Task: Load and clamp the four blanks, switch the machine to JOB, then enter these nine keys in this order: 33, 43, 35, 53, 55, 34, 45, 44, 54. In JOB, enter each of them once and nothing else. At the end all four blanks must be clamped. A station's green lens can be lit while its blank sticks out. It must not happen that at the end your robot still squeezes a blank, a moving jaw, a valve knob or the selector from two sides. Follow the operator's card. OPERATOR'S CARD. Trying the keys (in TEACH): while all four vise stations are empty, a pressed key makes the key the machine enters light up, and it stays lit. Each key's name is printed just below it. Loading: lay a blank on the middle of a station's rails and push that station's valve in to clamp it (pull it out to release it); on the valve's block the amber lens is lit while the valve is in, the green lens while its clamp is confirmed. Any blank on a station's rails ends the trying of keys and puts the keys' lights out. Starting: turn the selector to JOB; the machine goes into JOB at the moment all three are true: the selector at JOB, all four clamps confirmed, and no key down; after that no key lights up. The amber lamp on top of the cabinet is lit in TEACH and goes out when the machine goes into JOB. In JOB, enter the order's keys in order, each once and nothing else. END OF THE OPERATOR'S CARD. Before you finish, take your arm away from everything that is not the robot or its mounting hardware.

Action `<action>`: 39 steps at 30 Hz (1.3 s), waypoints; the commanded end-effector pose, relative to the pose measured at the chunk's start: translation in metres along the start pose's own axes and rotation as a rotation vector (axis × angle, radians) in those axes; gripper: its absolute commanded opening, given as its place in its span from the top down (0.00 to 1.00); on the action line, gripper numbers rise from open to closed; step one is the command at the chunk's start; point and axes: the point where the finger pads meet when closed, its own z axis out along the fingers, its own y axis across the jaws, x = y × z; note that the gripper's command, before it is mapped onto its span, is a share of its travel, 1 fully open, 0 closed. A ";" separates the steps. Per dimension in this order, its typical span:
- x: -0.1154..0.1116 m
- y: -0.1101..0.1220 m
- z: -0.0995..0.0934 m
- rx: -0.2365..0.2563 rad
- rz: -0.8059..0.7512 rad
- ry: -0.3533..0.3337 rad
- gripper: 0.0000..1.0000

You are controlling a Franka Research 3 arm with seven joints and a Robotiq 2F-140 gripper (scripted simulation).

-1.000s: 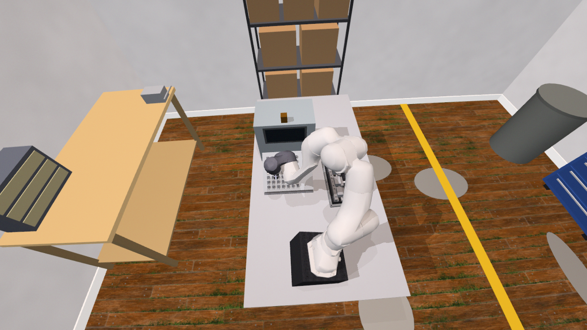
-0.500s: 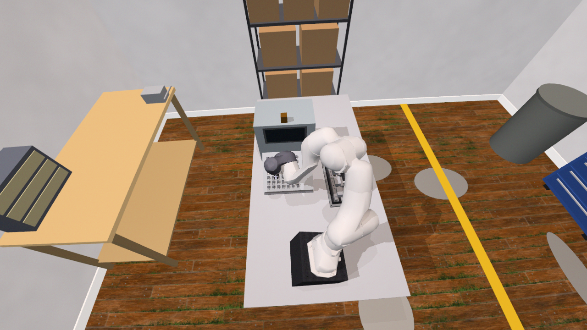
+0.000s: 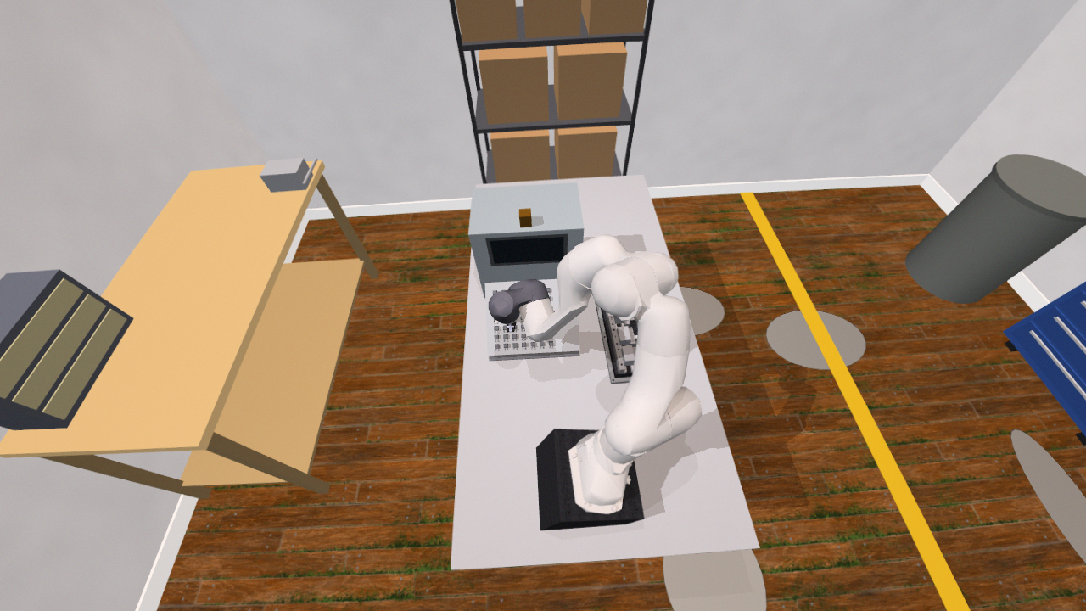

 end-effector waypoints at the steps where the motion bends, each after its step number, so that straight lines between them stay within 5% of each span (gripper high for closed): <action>1: 0.000 0.000 0.002 -0.001 0.004 -0.003 1.00; 22: 0.000 0.000 0.000 -0.001 0.004 -0.003 1.00; 39: 0.000 0.000 -0.022 -0.001 0.004 -0.003 1.00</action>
